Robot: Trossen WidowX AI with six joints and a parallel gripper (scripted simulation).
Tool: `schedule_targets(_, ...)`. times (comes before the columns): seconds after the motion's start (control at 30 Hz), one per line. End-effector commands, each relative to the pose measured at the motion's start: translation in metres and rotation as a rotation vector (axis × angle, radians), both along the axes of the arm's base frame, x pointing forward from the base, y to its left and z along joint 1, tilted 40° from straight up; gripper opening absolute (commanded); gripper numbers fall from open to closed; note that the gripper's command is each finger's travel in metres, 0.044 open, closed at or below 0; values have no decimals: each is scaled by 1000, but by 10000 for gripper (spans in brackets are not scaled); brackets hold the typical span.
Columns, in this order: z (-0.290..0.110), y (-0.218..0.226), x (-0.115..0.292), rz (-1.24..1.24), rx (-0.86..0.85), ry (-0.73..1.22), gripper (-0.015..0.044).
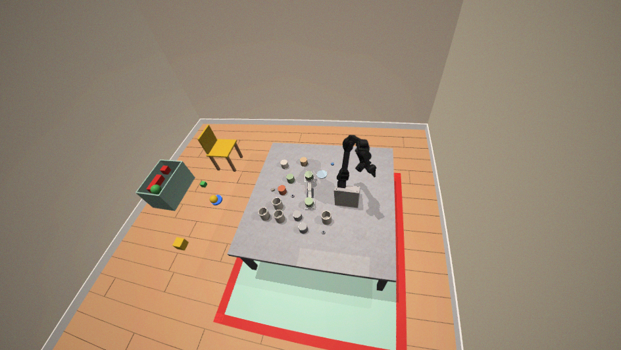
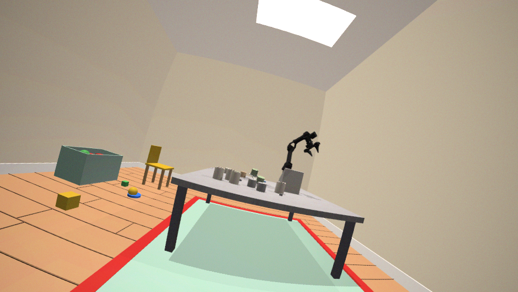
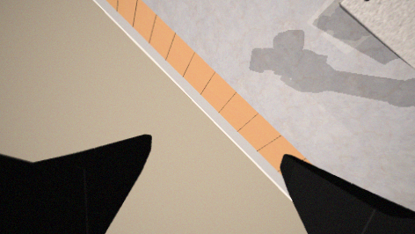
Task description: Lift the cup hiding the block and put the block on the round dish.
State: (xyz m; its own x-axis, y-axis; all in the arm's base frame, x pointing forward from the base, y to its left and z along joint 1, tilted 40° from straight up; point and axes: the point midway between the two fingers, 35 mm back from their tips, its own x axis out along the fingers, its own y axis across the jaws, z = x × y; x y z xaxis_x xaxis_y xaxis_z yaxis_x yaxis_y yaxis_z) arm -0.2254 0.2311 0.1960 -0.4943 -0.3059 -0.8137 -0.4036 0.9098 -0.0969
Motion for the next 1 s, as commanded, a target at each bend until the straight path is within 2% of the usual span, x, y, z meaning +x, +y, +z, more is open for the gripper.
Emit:
schedule_targets(0.0, -1, 1, 2, 0, 5, -2, 426)
schedule_targets(0.03, -2, 2, 6, 1, 19, -10, 440)
schedule_targets(0.53, -43, 22, 150, 47, 345, -328, 440)
schedule_targets(0.97, -70, -12, 270, 141, 420, -694, 440)
